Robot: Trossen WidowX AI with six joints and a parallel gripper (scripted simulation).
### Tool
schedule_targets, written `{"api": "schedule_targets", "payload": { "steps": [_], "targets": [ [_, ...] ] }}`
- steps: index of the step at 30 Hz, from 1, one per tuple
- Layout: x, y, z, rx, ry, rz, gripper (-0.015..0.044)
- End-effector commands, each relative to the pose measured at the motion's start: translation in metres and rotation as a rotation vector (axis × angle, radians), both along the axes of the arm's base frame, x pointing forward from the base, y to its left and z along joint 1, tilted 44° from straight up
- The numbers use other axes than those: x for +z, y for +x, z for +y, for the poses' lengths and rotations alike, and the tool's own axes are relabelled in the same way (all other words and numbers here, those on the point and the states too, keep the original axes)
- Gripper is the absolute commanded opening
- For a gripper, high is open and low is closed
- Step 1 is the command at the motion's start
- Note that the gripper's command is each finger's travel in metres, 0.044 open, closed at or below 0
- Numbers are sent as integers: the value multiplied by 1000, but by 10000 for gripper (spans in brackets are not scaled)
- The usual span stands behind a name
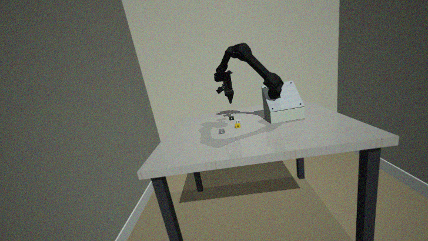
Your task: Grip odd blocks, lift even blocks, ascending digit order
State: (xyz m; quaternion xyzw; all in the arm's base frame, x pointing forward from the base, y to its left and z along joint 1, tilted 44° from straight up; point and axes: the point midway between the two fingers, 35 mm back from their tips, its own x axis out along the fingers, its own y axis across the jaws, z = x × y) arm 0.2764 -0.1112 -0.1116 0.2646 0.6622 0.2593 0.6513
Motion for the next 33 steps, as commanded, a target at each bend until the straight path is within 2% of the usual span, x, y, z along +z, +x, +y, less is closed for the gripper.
{"api": "schedule_targets", "payload": {
  "steps": [1,9,30,33],
  "targets": [
    [12,-3,11,4,1,-1,400],
    [70,-33,75,5,7,3,400],
    [71,-34,77,5,7,3,400],
    [86,-30,90,3,4,3,400]
  ]
}}
